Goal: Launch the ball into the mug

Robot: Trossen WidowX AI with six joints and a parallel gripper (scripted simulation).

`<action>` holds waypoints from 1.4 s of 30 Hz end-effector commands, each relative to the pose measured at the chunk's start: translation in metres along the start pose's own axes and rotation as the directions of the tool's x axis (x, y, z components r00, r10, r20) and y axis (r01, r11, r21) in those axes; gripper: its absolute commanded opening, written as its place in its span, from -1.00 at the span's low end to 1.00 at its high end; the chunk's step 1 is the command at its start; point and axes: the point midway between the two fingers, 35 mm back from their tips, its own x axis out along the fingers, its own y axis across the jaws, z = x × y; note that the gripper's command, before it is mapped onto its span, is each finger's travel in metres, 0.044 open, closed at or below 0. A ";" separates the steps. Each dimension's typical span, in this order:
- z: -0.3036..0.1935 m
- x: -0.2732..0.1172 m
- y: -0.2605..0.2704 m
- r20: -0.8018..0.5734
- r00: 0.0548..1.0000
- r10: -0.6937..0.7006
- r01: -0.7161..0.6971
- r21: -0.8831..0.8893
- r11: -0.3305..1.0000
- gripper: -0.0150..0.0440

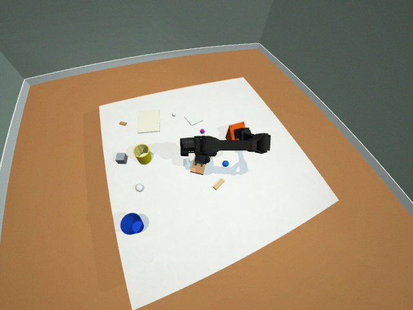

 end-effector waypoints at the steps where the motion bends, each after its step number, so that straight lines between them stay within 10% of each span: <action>1: -0.015 -0.009 0.009 0.070 0.996 0.059 -0.067 0.106 0.992 1.00; 14: -0.035 -0.027 0.024 0.218 0.969 0.118 -0.178 0.284 0.942 1.00; 31: -0.035 -0.027 0.024 0.218 0.969 0.118 -0.178 0.284 0.942 -0.49; 42: -0.035 -0.027 0.024 0.218 0.969 0.118 -0.178 0.284 0.942 -0.49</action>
